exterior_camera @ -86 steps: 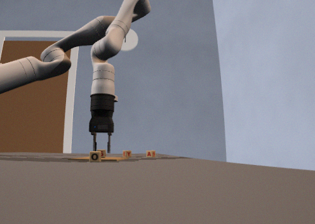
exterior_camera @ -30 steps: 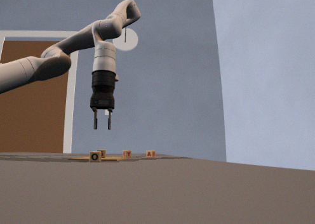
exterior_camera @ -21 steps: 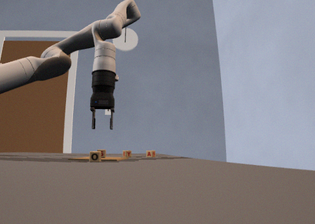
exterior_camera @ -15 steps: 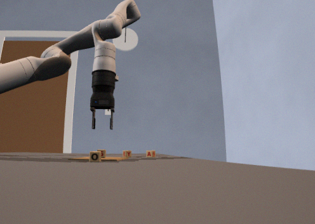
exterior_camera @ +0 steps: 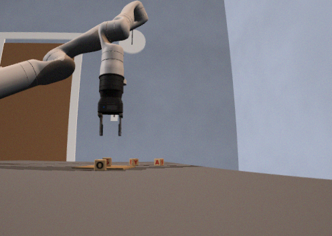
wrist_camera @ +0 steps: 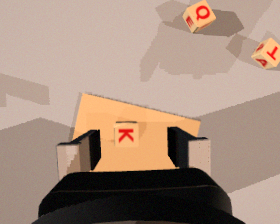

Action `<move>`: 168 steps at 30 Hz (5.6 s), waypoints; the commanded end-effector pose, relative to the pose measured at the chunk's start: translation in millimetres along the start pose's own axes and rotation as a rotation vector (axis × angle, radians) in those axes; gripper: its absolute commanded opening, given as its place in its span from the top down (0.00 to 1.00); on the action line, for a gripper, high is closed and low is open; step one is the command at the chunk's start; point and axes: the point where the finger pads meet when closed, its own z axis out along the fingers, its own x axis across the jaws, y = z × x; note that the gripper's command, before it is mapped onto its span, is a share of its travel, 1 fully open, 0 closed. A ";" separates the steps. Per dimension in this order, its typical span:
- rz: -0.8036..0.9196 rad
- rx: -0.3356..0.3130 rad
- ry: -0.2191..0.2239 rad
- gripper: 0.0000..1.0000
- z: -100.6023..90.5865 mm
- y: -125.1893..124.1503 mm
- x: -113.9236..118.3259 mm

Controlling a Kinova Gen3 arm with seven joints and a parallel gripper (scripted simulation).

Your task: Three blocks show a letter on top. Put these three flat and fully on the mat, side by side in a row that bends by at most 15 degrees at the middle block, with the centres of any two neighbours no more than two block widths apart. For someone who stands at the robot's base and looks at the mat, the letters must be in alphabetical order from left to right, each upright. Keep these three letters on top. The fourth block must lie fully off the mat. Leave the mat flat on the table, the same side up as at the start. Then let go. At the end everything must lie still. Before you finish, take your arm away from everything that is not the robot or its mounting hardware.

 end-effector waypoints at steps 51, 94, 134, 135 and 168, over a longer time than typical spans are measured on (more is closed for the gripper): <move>-0.467 -0.009 -0.005 0.00 13.0 -124.3 82.2; -0.476 -0.003 -0.006 0.00 37.9 -126.4 80.0; -0.476 -0.007 -0.008 0.00 65.0 -124.9 79.8; -0.476 -0.007 -0.008 0.00 65.0 -124.9 79.8; -0.467 -0.009 -0.007 0.00 64.6 -125.1 81.8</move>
